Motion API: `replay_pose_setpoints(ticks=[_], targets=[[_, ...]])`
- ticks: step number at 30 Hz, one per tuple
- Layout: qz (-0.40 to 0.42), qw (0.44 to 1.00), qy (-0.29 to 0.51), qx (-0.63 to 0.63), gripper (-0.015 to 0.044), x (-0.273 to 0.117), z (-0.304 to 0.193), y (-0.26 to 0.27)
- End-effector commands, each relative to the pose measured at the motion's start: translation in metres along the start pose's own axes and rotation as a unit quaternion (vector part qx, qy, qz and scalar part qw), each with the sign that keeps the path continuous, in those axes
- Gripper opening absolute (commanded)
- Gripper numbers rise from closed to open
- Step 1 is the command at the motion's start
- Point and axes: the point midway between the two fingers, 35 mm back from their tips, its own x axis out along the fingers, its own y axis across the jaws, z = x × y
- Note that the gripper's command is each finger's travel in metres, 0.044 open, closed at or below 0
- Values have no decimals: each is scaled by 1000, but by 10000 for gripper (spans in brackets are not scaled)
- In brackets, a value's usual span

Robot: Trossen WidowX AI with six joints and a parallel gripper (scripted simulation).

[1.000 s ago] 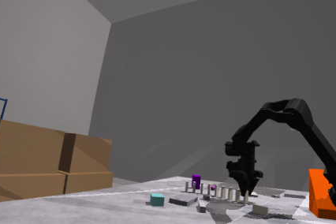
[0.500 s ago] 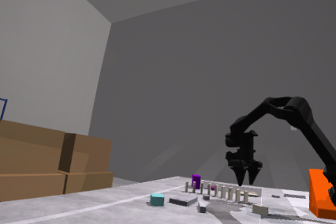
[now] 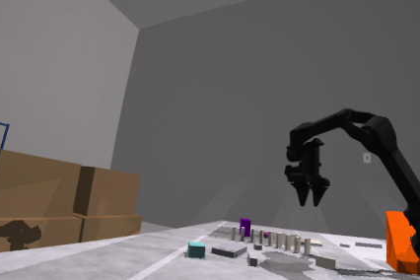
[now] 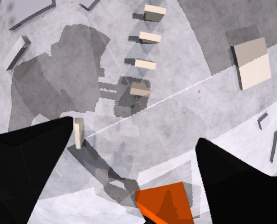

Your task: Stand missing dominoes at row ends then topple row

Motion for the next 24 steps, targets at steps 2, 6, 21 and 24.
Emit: replay_pose_setpoints(ticks=[2, 6, 21, 24], targets=[[-1, 1000, 3, -11, 440, 23, -25, 41], [2, 1000, 4, -21, 440, 51, -58, 74], [5, 1000, 6, -27, 440, 97, -76, 90], [6, 1000, 6, -28, 440, 121, -76, 89]])
